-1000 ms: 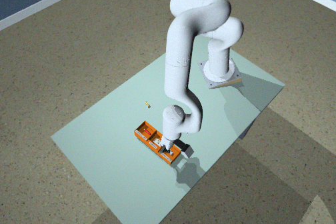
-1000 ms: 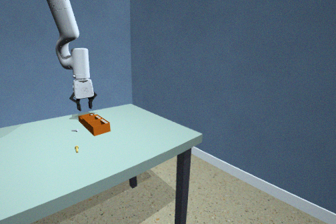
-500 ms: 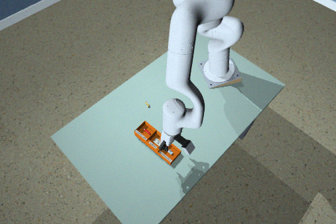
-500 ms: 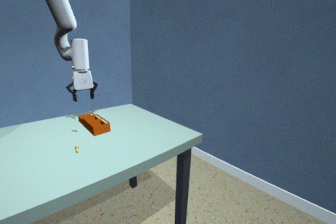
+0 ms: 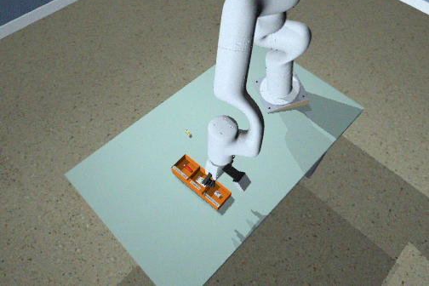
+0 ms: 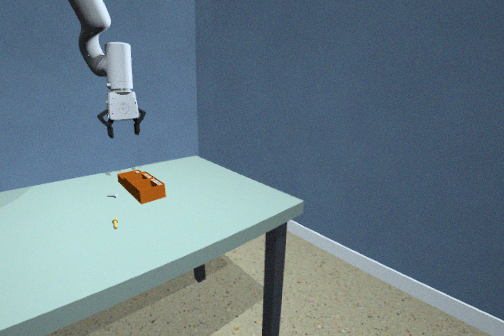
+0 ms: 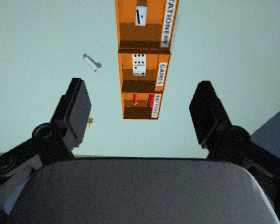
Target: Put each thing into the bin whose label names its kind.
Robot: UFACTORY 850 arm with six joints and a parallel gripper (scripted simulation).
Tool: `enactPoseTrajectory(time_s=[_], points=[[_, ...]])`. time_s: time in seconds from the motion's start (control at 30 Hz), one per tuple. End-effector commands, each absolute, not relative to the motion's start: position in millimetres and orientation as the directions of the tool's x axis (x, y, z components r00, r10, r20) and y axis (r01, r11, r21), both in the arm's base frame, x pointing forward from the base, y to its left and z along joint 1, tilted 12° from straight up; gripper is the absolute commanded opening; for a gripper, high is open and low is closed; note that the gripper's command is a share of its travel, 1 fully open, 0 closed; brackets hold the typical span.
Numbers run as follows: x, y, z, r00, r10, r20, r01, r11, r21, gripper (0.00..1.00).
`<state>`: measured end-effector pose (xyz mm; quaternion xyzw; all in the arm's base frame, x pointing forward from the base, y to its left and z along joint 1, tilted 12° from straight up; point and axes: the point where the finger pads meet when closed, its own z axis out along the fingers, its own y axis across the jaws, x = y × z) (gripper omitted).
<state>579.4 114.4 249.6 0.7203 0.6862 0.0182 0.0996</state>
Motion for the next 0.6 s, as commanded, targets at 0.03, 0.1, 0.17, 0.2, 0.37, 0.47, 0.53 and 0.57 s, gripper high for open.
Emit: enactPoseTrajectory(time_s=[0.03,0.1,0.17,0.2,0.37,0.47,0.53,0.57], points=[[575.8,117.6,275.9,0.058,0.992,-0.11,0.985,-0.038,0.17,1.0],[575.4,117.9,278.3,0.058,0.992,-0.11,0.985,-0.038,0.17,1.0],[575.4,117.9,278.3,0.058,0.992,-0.11,0.985,-0.038,0.17,1.0],[575.4,117.9,278.3,0.058,0.992,-0.11,0.985,-0.038,0.17,1.0],[575.4,117.9,278.3,0.058,0.992,-0.11,0.985,-0.038,0.17,1.0],[575.4,117.9,278.3,0.058,0.992,-0.11,0.985,-0.038,0.17,1.0],[575.4,117.9,278.3,0.058,0.992,-0.11,0.985,-0.038,0.17,1.0],[575.4,117.9,278.3,0.058,0.992,-0.11,0.985,-0.038,0.17,1.0]])
